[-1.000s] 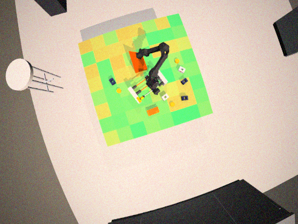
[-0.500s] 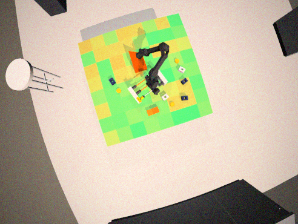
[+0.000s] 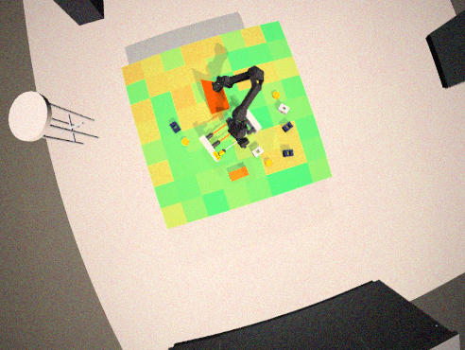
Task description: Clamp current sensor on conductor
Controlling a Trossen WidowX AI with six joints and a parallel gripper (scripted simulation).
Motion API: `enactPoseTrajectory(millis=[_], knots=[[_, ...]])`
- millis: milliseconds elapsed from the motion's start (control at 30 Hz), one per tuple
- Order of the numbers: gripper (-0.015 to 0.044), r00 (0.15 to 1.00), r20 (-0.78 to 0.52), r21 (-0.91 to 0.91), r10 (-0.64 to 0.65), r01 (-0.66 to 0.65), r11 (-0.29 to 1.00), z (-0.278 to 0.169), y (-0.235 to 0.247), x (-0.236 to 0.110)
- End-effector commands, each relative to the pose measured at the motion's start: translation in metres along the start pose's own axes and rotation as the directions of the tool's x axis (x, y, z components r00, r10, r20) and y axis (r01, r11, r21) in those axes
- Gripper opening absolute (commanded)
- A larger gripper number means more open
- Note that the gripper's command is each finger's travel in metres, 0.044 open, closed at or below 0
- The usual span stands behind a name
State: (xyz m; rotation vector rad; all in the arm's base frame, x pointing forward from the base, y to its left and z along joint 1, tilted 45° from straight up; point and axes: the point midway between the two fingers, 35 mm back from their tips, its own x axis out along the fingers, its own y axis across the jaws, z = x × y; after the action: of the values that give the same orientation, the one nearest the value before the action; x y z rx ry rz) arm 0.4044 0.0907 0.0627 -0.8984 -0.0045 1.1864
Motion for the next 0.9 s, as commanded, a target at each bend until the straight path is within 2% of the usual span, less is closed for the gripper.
enactPoseTrajectory(millis=[0,167,867], knots=[[0.044,1.0,0.009,-0.02,-0.011,0.011,1.0,0.0029,-0.0077,0.0022],[0.044,1.0,0.009,-0.02,-0.011,0.011,1.0,0.0029,-0.0077,0.0022],[0.03,1.0,0.0,0.0,0.0,0.0,1.0,0.0,0.0,0.0]])
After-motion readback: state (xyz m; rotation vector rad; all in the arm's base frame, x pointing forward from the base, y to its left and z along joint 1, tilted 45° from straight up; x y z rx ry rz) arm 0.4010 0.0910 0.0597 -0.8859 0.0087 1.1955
